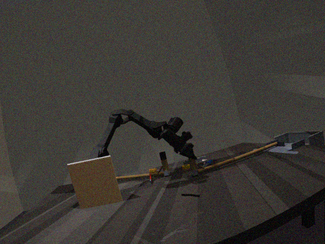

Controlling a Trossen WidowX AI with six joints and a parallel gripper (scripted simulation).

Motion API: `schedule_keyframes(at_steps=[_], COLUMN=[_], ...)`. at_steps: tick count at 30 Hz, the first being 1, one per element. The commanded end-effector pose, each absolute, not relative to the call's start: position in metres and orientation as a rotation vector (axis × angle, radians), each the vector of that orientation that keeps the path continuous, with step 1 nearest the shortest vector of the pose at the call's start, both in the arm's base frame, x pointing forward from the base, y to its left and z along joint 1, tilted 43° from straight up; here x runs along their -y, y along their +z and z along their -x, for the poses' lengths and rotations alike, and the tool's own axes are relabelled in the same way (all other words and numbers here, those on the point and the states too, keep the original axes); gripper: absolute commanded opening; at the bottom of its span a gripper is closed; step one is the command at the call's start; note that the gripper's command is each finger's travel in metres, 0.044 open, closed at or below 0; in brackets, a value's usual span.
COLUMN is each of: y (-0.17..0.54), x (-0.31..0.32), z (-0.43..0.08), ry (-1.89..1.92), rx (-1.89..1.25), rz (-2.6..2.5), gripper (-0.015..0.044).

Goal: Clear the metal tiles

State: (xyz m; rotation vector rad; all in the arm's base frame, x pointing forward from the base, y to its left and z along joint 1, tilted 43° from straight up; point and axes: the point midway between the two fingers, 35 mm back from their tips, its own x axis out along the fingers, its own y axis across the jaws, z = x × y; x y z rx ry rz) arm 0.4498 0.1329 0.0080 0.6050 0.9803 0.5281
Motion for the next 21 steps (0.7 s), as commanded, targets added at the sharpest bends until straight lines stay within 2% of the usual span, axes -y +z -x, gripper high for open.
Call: schedule_keyframes(at_steps=[1, 21], y=[0.015, 0.017], x=[-0.128, -0.122], z=[-0.448, -0.419], ry=[0.529, 0.528], rx=[-0.959, -0.957], rz=[-0.604, -0.604], gripper=[0.0, 0.0])
